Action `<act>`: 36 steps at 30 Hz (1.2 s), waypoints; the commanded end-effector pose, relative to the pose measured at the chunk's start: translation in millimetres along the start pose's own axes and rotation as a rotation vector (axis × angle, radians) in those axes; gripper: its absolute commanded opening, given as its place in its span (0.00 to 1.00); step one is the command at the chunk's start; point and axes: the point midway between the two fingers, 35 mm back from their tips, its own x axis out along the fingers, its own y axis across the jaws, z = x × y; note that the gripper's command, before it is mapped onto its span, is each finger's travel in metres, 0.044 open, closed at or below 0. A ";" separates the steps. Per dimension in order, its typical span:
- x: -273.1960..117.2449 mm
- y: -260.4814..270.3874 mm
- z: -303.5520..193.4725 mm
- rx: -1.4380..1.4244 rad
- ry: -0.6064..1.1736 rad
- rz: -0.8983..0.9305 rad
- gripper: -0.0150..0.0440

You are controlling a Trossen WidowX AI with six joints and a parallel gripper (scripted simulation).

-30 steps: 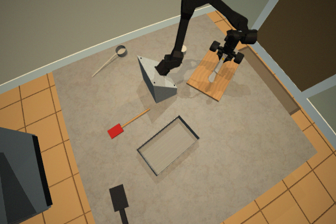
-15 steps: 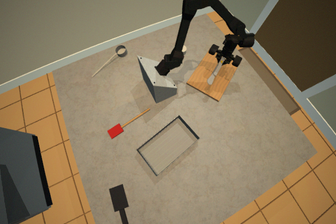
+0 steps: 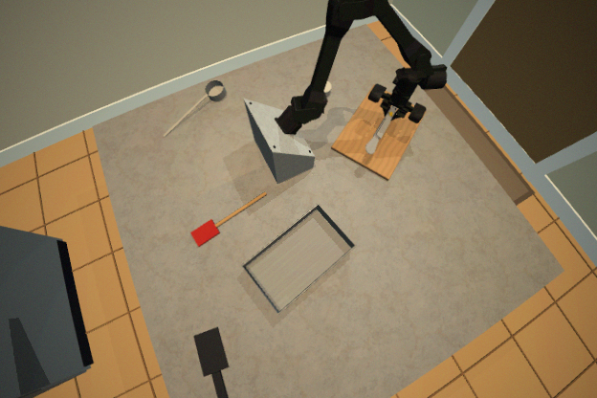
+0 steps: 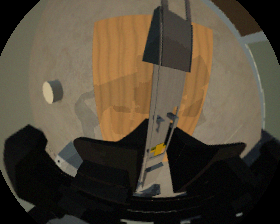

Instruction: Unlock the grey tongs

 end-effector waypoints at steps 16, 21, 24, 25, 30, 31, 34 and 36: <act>31.3 6.2 -2.5 0.013 0.005 0.006 0.00; 28.6 5.7 -0.5 0.005 -0.002 0.003 0.04; 28.6 5.7 -0.5 0.005 -0.002 0.003 0.18; 28.6 5.7 -0.5 0.005 -0.002 0.003 0.22; 28.6 5.7 -0.5 0.005 -0.002 0.003 0.44; 28.6 5.7 -0.5 0.005 -0.002 0.003 0.49; 28.6 5.7 -0.5 0.005 -0.002 0.003 0.62; 28.6 5.7 -0.5 0.005 -0.002 0.003 0.71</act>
